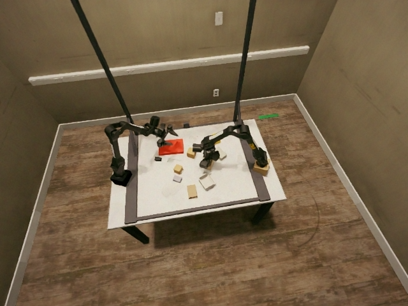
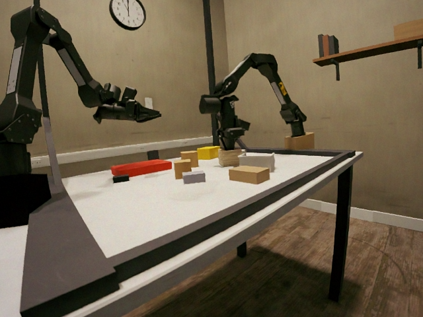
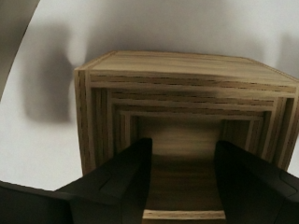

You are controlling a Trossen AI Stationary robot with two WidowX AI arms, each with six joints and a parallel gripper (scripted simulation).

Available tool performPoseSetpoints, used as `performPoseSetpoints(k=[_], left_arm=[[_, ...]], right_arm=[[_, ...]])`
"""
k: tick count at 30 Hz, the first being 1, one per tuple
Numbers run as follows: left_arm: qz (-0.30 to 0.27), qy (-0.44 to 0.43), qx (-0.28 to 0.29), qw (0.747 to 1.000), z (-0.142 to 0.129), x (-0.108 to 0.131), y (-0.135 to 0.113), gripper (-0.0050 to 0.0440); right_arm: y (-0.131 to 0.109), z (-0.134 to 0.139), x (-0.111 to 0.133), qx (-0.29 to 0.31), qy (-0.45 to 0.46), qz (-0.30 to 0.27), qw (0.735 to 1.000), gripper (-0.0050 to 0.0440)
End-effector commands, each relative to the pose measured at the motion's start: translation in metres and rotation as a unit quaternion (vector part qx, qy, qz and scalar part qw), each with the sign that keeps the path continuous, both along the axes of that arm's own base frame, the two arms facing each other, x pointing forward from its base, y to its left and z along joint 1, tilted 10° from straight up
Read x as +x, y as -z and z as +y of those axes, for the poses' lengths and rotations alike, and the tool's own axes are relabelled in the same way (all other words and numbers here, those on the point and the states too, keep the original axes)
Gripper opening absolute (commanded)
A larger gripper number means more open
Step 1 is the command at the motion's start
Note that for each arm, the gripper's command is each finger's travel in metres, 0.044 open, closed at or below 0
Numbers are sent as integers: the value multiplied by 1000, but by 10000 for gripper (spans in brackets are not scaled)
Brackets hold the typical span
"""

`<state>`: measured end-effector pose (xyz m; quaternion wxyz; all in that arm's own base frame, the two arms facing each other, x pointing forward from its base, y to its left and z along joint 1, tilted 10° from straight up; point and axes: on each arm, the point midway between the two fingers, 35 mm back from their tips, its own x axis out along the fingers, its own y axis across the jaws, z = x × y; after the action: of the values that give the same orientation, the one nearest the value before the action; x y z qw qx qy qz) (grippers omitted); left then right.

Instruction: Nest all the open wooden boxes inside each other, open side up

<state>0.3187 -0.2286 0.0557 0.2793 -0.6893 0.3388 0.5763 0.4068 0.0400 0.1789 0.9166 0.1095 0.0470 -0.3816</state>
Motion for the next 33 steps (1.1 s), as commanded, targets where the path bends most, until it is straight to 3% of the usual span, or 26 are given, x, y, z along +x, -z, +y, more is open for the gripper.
performPoseSetpoints(k=[1,4,15,26,33], left_arm=[[-9,-1,-4,1000,-2,4,-6,206],[-12,0,-8,1000,-2,3,-10,134],[-13,0,-9,1000,-2,3,-11,60],[-13,0,-9,1000,-2,3,-11,0],[-13,0,-9,1000,-2,3,-11,0]], right_arm=[[-7,1,-1,4,-1,-9,1000,400],[-7,1,-1,4,-1,-9,1000,400],[-7,1,-1,4,-1,-9,1000,400],[-7,1,-1,4,-1,-9,1000,400],[-7,1,-1,4,-1,-9,1000,400]])
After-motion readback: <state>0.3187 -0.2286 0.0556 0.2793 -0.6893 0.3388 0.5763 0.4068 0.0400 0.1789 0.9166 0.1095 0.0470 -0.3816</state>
